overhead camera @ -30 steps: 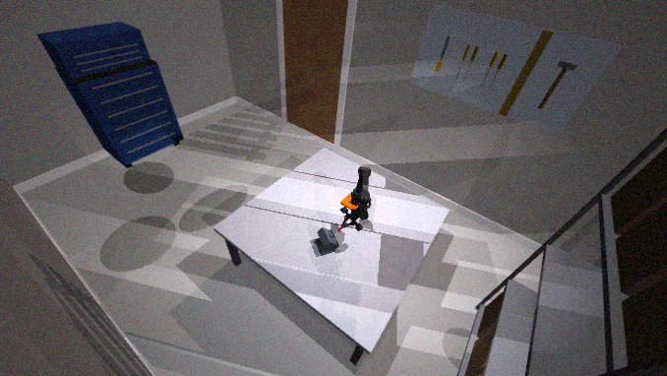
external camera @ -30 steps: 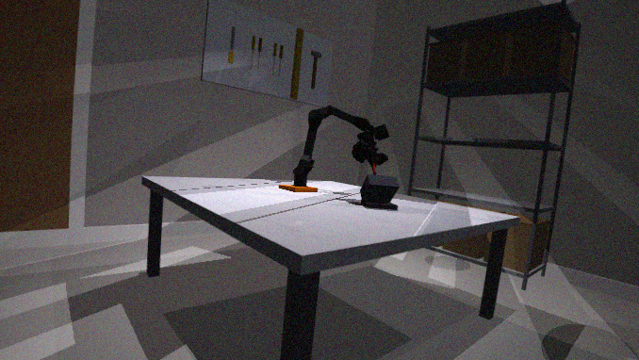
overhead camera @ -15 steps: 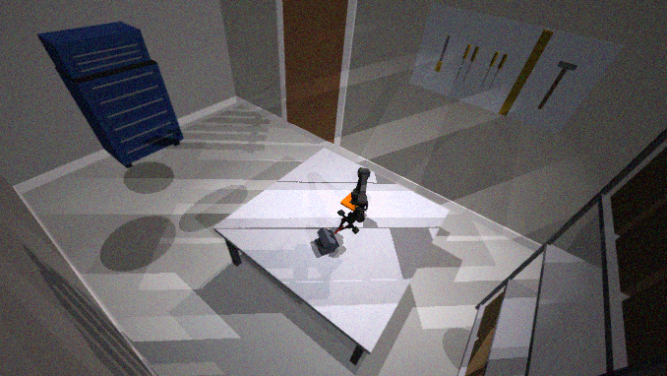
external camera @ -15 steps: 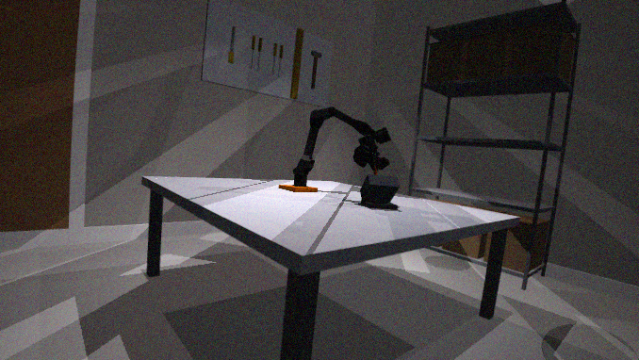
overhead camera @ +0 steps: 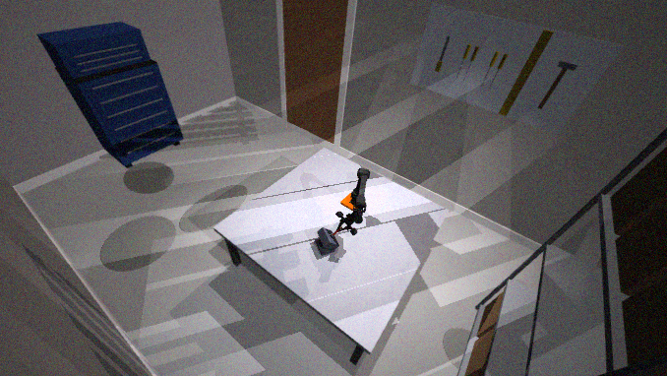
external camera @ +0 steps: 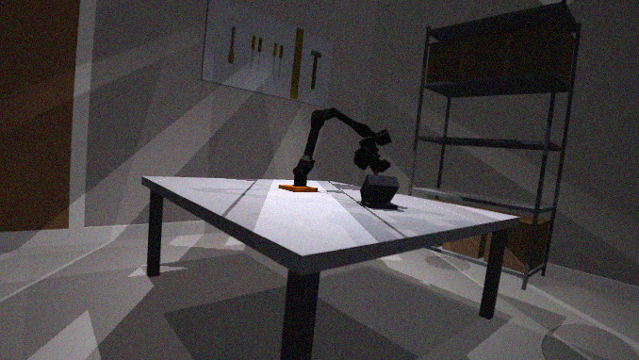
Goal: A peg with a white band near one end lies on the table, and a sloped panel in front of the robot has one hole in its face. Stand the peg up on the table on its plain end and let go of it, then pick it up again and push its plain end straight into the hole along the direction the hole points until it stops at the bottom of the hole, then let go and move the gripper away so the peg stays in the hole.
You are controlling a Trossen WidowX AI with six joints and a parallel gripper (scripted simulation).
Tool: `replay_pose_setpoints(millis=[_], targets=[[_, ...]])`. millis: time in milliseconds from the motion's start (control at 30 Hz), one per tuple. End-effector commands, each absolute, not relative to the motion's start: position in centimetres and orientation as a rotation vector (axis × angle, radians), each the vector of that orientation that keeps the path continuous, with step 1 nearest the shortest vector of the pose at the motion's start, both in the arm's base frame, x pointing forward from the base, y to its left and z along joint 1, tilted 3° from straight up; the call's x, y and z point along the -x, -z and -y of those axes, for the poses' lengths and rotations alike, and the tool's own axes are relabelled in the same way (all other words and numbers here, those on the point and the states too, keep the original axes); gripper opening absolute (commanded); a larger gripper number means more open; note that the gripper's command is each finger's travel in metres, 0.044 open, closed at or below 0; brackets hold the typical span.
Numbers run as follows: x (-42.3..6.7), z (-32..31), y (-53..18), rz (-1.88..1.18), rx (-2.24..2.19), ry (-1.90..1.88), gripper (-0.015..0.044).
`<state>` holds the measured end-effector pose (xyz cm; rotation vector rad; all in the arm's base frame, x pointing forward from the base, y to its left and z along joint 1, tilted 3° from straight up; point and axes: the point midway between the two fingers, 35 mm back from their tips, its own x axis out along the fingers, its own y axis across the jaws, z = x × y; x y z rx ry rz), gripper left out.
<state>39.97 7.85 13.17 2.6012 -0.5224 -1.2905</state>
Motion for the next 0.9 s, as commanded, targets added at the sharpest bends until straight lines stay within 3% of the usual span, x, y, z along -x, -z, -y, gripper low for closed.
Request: replay_pose_setpoints(millis=[0,867], targets=[[-40.23,-7.60,-12.79,0.519,-2.598,1.289,0.0000],[-40.62,-7.34,-12.39,0.527,-2.600,1.287,0.0000]])
